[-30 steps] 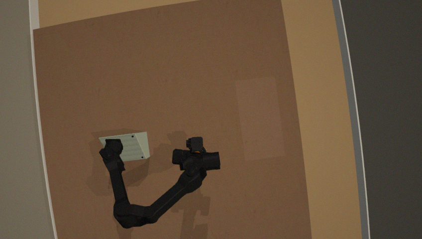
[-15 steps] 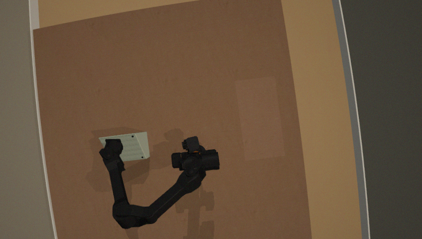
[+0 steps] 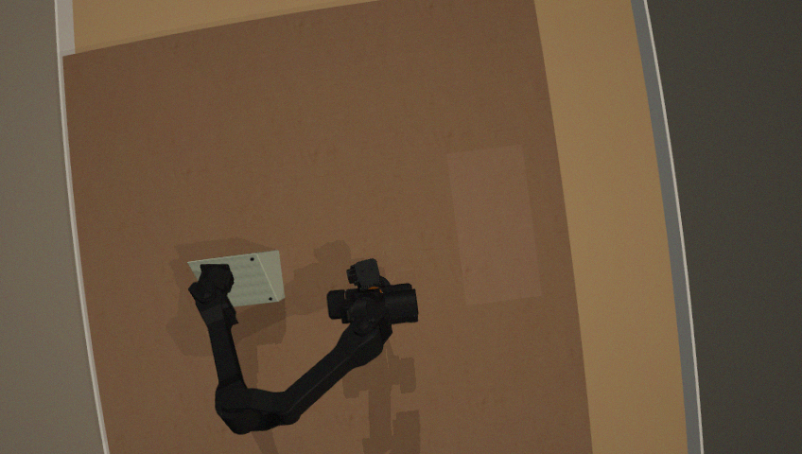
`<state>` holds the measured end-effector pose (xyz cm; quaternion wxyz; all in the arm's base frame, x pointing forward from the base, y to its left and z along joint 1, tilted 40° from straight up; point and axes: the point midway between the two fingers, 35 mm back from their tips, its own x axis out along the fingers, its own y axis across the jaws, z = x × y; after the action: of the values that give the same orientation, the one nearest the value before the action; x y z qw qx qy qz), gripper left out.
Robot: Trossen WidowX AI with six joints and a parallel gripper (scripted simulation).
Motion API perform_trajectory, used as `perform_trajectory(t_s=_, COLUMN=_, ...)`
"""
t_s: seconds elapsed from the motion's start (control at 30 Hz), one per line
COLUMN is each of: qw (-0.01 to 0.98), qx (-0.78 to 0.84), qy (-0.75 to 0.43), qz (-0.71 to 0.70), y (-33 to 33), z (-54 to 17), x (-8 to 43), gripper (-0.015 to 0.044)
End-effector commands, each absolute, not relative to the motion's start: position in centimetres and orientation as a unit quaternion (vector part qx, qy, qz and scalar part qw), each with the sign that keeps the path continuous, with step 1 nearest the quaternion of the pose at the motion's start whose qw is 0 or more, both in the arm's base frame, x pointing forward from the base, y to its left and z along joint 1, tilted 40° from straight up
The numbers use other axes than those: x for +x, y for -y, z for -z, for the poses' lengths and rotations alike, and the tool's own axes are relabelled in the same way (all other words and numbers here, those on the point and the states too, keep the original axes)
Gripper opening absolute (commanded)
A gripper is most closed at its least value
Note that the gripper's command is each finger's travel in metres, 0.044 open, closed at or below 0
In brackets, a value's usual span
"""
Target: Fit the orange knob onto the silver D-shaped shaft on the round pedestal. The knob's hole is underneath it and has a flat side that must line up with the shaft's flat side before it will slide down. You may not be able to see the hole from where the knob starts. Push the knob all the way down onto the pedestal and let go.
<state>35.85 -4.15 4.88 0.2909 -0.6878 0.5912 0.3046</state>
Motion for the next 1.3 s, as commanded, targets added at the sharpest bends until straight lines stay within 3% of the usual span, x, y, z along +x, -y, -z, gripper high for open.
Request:
perform_trajectory(t_s=0.0, qw=0.289, qx=-0.689, qy=-0.591, qz=-0.304, y=4.19, z=-4.88, x=35.78, gripper=0.0)
perform_trajectory(t_s=0.57, qw=0.289, qx=-0.689, qy=-0.591, qz=-0.304, y=3.85, z=-5.13, x=35.41, gripper=0.0)
perform_trajectory(t_s=0.83, qw=0.216, qx=-0.715, qy=-0.556, qz=-0.364, y=3.81, z=-5.17, x=35.54, gripper=0.0)
perform_trajectory(t_s=1.27, qw=0.216, qx=-0.715, qy=-0.556, qz=-0.364, y=4.04, z=-5.11, x=36.05, gripper=0.0)
